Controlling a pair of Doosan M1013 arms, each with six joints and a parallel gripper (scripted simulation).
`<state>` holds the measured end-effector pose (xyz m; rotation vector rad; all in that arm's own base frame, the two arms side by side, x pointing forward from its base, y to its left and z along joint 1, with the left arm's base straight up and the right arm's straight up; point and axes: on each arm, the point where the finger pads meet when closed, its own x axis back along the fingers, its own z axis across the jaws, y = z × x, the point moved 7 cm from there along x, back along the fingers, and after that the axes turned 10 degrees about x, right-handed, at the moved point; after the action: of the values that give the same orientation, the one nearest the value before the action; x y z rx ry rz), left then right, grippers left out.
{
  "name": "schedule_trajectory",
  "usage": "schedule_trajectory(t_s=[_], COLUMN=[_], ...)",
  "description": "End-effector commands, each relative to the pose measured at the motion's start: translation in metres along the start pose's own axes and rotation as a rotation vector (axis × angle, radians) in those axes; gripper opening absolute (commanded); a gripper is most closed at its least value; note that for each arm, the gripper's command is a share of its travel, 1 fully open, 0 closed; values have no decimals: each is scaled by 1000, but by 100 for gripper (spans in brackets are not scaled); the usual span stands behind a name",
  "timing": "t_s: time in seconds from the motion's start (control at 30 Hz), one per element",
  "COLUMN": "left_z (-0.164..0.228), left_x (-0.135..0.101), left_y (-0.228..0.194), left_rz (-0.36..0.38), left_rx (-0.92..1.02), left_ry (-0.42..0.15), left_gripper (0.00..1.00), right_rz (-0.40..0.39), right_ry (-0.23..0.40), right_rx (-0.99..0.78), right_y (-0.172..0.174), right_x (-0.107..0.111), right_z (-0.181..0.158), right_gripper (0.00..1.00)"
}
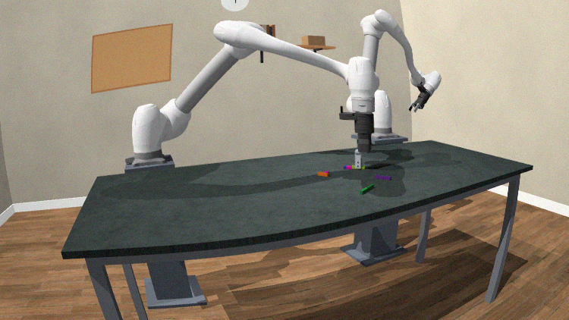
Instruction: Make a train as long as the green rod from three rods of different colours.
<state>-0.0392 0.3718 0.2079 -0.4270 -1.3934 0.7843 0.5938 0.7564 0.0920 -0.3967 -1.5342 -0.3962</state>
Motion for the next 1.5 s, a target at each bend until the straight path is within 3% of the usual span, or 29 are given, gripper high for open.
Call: schedule_trajectory(t_s=[0.0,0.63,0.67,0.73,0.77,0.83,0.97,1.1,1.13,1.47], left_z=[0,0,0,0,0,0,0,0,0,0], left_x=[0,0,0,0,0,0,0,0,0,0], left_y=[0,0,0,0,0,0,0,0,0,0], left_rz=[-1,-1,-1,-1,-1,-1,-1,-1,-1,-1], left_rx=[0,0,0,0,0,0,0,0,0,0], left_ry=[0,0,0,0,0,0,0,0,0,0], left_gripper=[100,100,100,100,100,100,100,100,100,100], right_rz=[-2,-2,-2,-2,-2,-2,-2,-2,-2,-2], right_ry=[0,0,0,0,0,0,0,0,0,0], right_rx=[0,0,0,0,0,0,0,0,0,0], right_y=[0,0,0,0,0,0,0,0,0,0], right_x=[1,1,1,1,1,1,1,1,1,2], right_z=[0,0,0,0,0,0,0,0,0,0], right_gripper=[24,24,30,30,36,36,48,48,54,54])
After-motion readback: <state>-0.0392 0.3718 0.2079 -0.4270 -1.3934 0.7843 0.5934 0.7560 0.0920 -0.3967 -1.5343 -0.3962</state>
